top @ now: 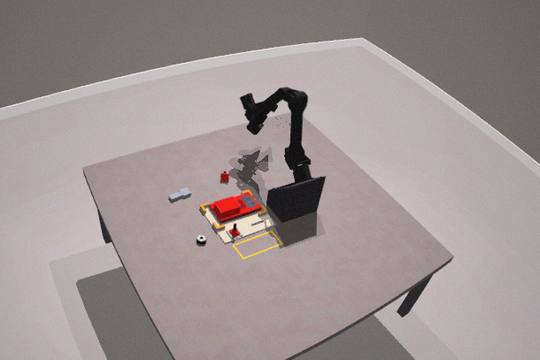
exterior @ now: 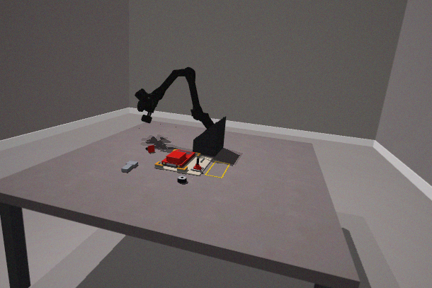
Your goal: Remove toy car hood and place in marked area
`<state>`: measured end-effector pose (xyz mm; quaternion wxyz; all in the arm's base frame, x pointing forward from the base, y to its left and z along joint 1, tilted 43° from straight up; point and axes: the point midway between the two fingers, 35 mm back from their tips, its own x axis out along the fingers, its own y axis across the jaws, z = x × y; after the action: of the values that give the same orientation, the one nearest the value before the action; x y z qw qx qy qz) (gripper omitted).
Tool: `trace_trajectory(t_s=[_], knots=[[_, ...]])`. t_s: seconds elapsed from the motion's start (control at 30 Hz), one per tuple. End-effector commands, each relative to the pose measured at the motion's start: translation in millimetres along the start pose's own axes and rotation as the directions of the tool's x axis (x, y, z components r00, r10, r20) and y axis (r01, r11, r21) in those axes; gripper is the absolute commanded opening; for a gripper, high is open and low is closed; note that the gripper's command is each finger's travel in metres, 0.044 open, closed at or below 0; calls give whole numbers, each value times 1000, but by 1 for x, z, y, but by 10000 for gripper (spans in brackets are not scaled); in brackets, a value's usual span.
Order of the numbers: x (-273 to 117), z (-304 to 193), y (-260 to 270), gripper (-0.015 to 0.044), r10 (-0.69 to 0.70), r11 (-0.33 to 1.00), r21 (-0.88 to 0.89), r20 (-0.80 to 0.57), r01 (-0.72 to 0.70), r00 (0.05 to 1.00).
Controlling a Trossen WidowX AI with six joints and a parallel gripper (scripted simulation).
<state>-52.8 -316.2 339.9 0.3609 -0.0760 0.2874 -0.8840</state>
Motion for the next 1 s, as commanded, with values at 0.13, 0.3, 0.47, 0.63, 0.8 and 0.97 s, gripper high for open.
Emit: trace_trajectory(t_s=[0.13, 0.3, 0.47, 0.63, 0.8, 0.97], knots=[[-58, 12, 113, 440, 335, 932, -165, 41, -324, 941], [-121, 8, 174, 440, 528, 820, -287, 49, -495, 848], [-191, -12, 221, 440, 675, 672, -423, 13, -608, 737], [-265, -48, 253, 440, 777, 492, -565, -57, -662, 627], [-337, -96, 264, 440, 832, 306, -693, -139, -653, 537], [-401, -154, 256, 440, 849, 120, -806, -219, -579, 481]])
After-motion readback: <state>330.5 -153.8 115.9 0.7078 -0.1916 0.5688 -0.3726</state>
